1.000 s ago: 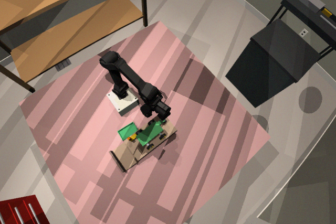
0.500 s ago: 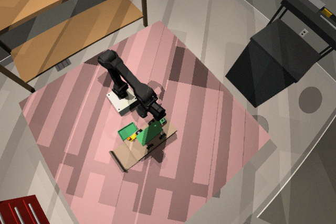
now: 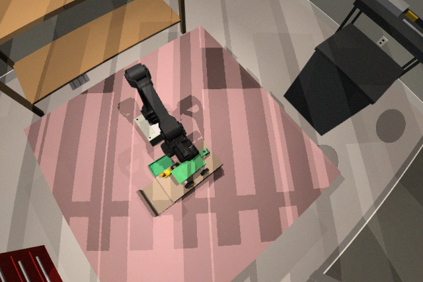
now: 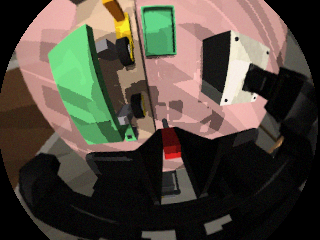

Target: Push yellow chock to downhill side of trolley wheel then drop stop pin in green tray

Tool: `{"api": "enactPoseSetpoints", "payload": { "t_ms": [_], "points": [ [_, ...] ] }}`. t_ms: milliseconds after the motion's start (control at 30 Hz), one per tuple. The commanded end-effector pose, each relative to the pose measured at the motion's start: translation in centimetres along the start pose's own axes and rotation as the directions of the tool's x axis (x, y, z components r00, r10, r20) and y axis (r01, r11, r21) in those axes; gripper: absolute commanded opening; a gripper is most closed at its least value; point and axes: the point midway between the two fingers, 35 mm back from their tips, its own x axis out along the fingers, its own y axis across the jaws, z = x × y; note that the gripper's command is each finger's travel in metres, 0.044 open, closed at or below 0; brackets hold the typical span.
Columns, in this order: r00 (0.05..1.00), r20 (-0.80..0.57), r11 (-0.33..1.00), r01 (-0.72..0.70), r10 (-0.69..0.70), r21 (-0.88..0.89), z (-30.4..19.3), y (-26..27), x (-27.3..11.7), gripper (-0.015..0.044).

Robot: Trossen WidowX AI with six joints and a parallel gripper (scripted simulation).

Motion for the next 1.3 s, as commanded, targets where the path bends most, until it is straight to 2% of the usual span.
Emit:
{"api": "enactPoseSetpoints", "payload": {
  "t_ms": [0,1267],
  "points": [
    [1.000,-0.004,1.000,0.003,-0.003,-0.003,1.3,-0.1,-0.1,0.0000],
    [1.000,0.010,1.000,0.004,-0.004,-0.002,15.7,-0.6,-1.8,0.0000]
  ]
}}
